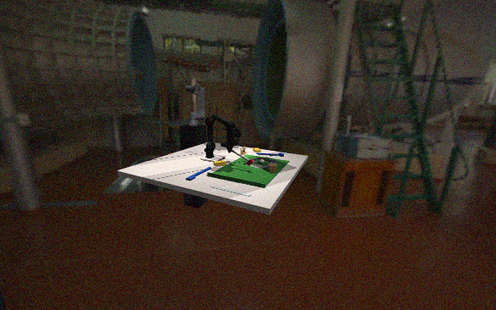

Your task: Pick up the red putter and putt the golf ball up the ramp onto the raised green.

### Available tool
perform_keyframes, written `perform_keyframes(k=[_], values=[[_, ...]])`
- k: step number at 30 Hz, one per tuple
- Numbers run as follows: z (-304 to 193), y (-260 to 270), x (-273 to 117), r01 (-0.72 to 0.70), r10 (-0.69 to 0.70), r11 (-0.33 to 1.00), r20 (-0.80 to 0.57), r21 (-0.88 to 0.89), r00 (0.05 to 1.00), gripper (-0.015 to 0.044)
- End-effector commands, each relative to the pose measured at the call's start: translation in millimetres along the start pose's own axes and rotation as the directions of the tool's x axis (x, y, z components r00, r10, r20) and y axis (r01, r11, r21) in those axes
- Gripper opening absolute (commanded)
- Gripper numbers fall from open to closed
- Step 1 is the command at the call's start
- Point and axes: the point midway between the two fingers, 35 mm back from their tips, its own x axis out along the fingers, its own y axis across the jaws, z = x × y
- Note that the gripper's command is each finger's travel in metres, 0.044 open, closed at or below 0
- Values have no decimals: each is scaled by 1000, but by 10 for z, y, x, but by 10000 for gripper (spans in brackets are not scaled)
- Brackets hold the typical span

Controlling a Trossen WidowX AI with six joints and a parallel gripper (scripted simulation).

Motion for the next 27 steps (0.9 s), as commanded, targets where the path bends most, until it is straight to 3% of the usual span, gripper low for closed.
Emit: perform_keyframes(k=[1,27], values=[[2,-5,-162,4,-4,1000,18,6,1000,0],[0,0,-78,0,0,1000,5,0,1000,0]])
